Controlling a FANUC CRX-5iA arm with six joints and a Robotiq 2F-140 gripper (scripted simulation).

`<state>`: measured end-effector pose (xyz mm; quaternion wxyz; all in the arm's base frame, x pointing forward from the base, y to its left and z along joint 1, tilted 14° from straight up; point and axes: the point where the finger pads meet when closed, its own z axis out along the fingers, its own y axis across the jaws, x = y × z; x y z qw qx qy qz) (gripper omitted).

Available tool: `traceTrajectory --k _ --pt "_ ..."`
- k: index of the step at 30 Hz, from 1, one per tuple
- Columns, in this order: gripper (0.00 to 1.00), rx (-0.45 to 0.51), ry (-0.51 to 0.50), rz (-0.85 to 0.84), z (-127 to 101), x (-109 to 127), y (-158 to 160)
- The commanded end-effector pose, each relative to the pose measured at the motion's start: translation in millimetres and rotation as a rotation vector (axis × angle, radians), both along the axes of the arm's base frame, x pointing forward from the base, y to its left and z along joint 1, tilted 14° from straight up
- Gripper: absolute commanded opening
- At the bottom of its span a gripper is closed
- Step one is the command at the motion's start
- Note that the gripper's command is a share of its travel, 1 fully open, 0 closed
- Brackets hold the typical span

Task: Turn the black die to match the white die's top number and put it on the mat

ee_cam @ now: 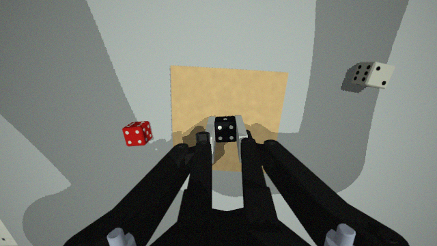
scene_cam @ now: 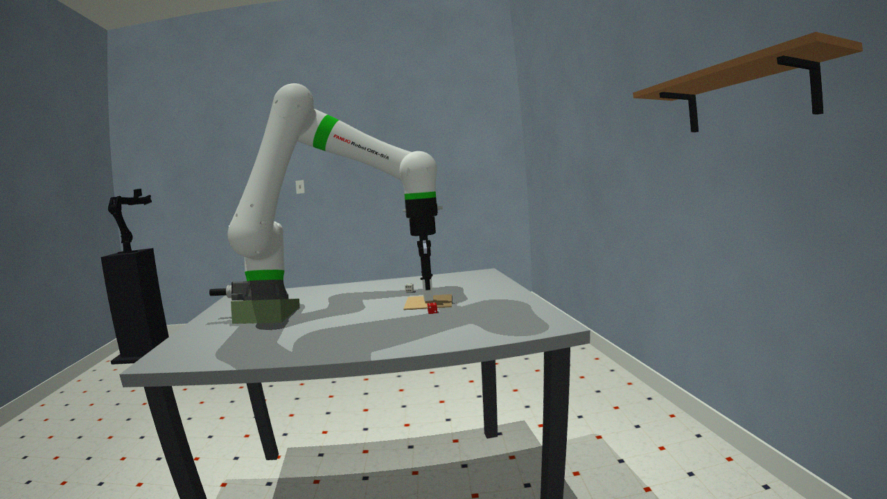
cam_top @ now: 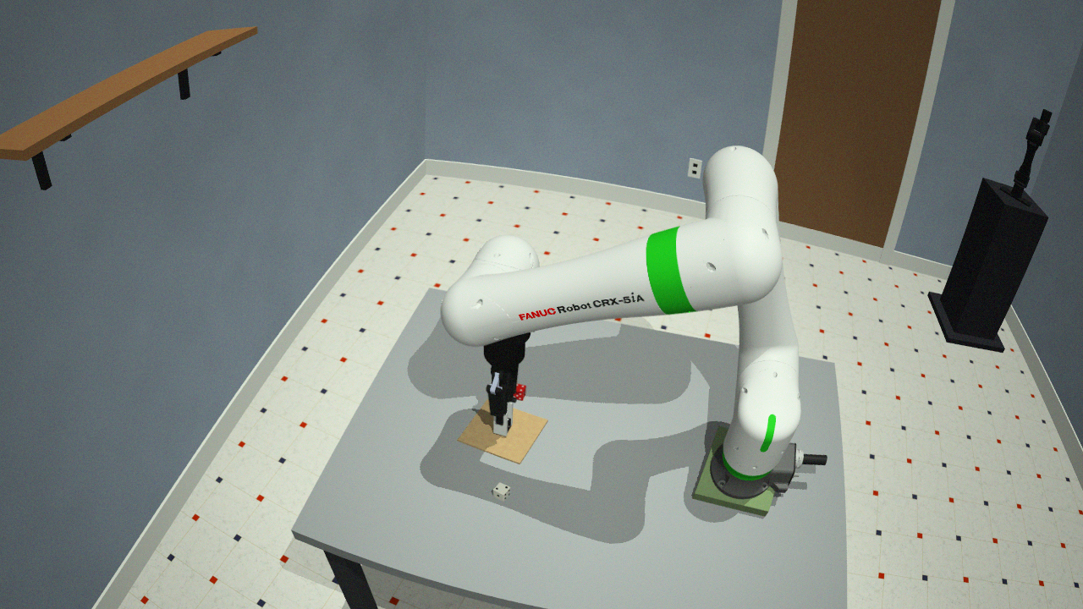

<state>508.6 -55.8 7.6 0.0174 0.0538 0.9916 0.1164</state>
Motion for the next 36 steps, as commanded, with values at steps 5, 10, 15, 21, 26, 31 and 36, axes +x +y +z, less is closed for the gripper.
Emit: traceTrajectory --k 5,10,15,21,26,31,36 --pt "0.13 0.0 0.0 0.0 -0.7 0.2 0.1" --pt "0.13 0.0 0.0 0.0 -2.1 0.3 0.4" --pt "0.13 0.0 0.0 0.0 -3.1 0.3 0.7" --pt "0.13 0.0 0.0 0.0 -3.4 0.3 0.7" --pt "0.13 0.0 0.0 0.0 -3.4 0.3 0.7" --pt "0.13 0.0 0.0 0.0 -3.4 0.3 0.7" --pt "0.13 0.0 0.0 0.0 -3.4 0.3 0.7"
